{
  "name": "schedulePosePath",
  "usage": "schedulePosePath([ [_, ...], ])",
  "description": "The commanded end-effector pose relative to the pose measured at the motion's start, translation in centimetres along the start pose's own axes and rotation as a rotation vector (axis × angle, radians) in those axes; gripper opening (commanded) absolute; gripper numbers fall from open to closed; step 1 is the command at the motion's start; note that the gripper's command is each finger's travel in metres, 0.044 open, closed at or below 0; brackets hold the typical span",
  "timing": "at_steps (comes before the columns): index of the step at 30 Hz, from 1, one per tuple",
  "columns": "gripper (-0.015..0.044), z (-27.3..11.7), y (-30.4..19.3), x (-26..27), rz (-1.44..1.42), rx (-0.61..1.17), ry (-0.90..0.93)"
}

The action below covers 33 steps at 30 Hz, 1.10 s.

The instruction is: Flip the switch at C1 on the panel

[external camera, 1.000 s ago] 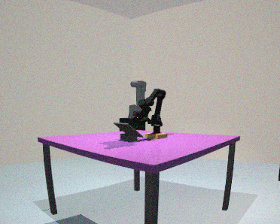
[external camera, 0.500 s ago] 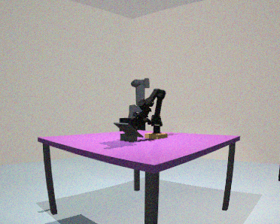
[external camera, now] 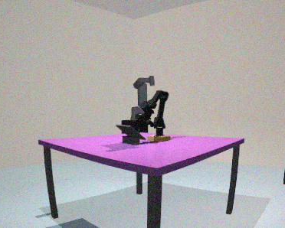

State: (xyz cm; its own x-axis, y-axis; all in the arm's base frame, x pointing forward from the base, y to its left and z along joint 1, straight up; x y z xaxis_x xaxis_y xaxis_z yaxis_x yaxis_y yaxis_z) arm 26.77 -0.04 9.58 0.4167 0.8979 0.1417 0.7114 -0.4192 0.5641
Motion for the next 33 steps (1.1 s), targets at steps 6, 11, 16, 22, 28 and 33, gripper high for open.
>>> schedulePosePath([
  [6,0.0,0.17,-0.15,-0.01,-0.003,0.005,0.002],
  [11,0.0,0.23,-0.15,-0.01,-0.003,0.005,0.002],
  [16,0.0,0.3,-0.15,-0.01,-0.003,0.005,0.002],
  [22,0.0,0.38,-0.14,-0.01,-0.003,0.005,0.002],
  [28,0.0,0.46,-0.14,-0.01,-0.003,0.005,0.002],
  [33,0.0,0.53,-0.14,-0.01,-0.003,0.005,0.002],
])
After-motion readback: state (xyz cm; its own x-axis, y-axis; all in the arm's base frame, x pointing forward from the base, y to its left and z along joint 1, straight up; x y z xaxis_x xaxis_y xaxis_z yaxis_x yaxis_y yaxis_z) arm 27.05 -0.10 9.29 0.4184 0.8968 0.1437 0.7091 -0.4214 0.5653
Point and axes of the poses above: the point midway between the two fingers, 35 mm back from their tips, its own z axis out along the fingers, its own x axis across the jaws, y = z × x, the point moved 2 cm from there along -z, back along the fingers, and after that the axes turned 13 degrees about z, right-handed, at the moved point
